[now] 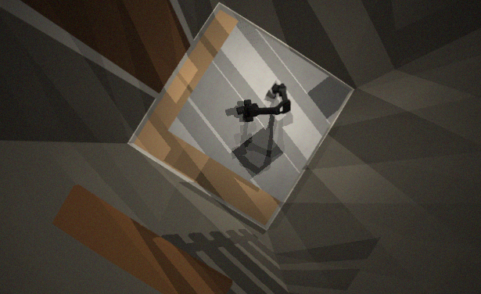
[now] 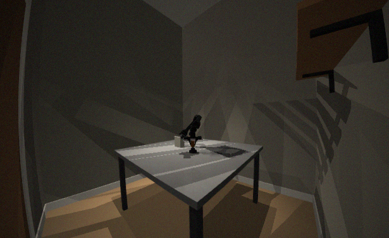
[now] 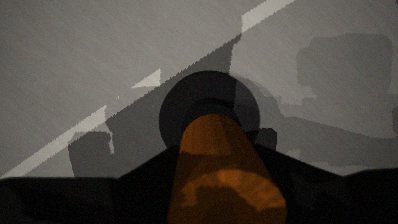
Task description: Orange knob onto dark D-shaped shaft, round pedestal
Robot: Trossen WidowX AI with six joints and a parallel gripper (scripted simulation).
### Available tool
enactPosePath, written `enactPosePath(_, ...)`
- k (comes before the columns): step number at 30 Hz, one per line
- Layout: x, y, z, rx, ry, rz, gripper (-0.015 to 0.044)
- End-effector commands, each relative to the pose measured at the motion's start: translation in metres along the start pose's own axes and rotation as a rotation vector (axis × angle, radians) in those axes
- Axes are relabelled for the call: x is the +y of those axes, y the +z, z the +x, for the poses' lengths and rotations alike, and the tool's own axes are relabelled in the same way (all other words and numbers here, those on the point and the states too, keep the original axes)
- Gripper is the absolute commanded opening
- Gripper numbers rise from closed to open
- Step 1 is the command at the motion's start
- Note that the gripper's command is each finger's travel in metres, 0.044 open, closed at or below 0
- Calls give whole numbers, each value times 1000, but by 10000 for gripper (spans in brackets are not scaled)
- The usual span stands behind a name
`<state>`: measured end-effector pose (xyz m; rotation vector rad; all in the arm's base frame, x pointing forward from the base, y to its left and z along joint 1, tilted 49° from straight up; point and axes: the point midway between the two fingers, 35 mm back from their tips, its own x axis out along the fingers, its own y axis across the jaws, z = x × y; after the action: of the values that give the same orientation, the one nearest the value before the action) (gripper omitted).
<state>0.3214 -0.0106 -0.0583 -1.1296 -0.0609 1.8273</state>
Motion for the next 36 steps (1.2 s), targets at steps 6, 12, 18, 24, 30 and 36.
enactPosePath(6, 2, 1, 1, 6, -4, -3, 0)
enactPosePath(12, 1, 1, -2, 6, -4, -3, 0)
enactPosePath(18, 0, 0, -4, 6, -4, 50, 0)
enactPosePath(24, -2, -1, -5, 5, -5, 348, 0)
enactPosePath(30, -3, -2, -4, 4, -6, 742, 0)
enactPosePath(36, -3, -3, -1, 3, -7, 1153, 0)
